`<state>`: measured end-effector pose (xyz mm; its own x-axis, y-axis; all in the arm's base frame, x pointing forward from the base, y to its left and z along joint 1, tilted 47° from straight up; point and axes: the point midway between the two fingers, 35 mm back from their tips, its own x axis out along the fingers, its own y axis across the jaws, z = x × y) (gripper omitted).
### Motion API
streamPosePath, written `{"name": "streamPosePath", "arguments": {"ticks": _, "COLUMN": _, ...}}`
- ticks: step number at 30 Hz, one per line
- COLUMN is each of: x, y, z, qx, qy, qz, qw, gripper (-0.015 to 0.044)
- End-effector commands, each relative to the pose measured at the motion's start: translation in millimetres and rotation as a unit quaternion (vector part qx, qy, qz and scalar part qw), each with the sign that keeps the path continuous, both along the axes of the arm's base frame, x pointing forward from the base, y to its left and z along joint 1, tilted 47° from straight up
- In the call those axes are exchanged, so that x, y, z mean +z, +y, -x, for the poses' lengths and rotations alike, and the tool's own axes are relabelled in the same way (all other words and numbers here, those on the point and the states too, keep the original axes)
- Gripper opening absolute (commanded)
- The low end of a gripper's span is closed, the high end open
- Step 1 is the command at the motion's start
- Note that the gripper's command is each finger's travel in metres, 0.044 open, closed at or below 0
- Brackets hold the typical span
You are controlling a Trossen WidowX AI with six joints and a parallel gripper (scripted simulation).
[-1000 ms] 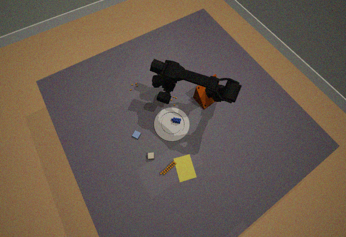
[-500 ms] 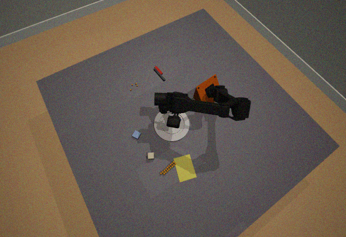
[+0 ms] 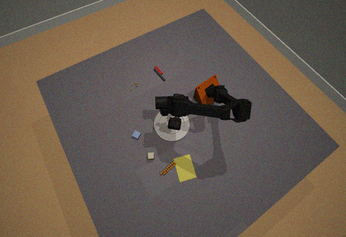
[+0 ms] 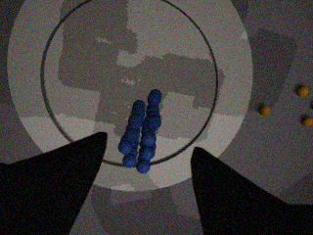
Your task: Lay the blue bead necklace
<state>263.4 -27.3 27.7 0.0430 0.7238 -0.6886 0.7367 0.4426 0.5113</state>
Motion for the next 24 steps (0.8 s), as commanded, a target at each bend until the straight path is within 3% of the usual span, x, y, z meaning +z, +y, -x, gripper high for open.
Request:
{"name": "streamPosePath", "arguments": {"ticks": 1, "x": -3.8, "y": 4.8, "z": -0.4, "qx": -0.001, "qy": 0.001, "qz": -0.001, "qw": 1.000, "gripper": 0.0250}}
{"name": "streamPosePath", "arguments": {"ticks": 20, "x": -19.5, "y": 24.6, "z": -0.4, "qx": 0.000, "qy": 0.002, "qz": -0.001, "qw": 1.000, "gripper": 0.0250}}
{"name": "streamPosePath", "arguments": {"ticks": 24, "x": -17.6, "y": 22.4, "z": -0.5, "qx": 0.003, "qy": 0.001, "qz": 0.001, "qw": 1.000, "gripper": 0.0145}}
